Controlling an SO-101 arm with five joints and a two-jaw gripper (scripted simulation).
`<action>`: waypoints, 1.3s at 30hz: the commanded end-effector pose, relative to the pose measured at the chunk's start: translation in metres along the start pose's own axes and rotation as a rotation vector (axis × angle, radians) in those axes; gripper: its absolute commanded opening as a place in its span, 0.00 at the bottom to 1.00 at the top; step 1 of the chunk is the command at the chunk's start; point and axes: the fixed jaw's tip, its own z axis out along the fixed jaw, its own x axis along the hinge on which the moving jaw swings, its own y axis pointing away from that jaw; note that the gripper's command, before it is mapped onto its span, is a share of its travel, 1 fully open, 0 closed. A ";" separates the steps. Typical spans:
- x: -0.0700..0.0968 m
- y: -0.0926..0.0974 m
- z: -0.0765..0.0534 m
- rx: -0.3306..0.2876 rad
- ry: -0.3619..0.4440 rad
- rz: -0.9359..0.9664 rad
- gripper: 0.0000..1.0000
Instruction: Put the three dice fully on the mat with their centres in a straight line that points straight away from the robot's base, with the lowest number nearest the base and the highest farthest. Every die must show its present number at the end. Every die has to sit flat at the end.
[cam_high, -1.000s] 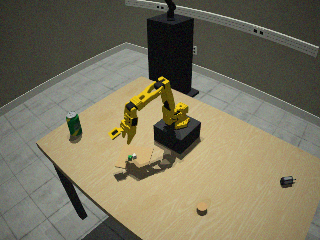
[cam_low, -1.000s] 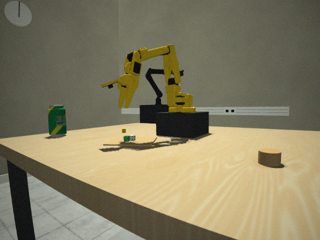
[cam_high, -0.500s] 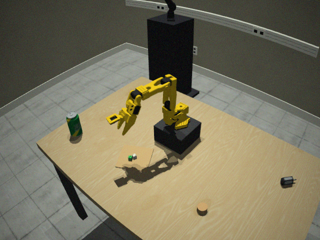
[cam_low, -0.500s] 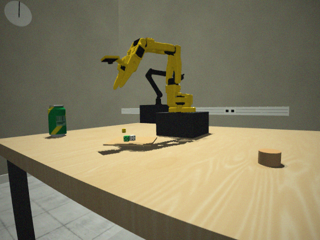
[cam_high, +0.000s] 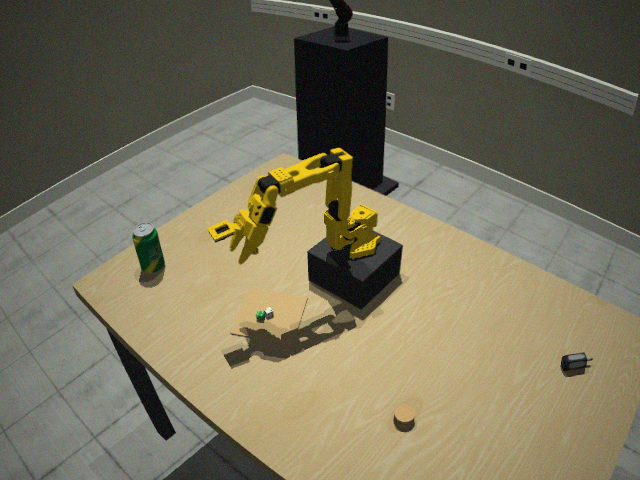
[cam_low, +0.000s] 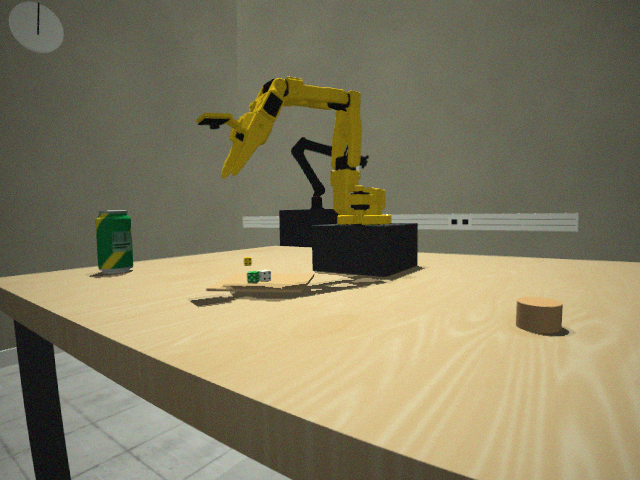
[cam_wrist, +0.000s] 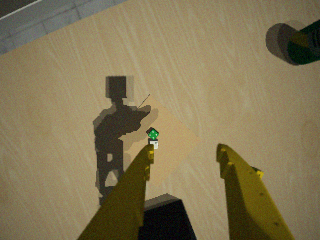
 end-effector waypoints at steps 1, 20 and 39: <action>-0.004 -0.026 0.001 0.045 0.000 0.025 0.25; 0.033 -0.184 -0.016 0.316 0.061 0.191 0.25; 0.065 -0.230 -0.032 0.398 0.104 0.252 0.25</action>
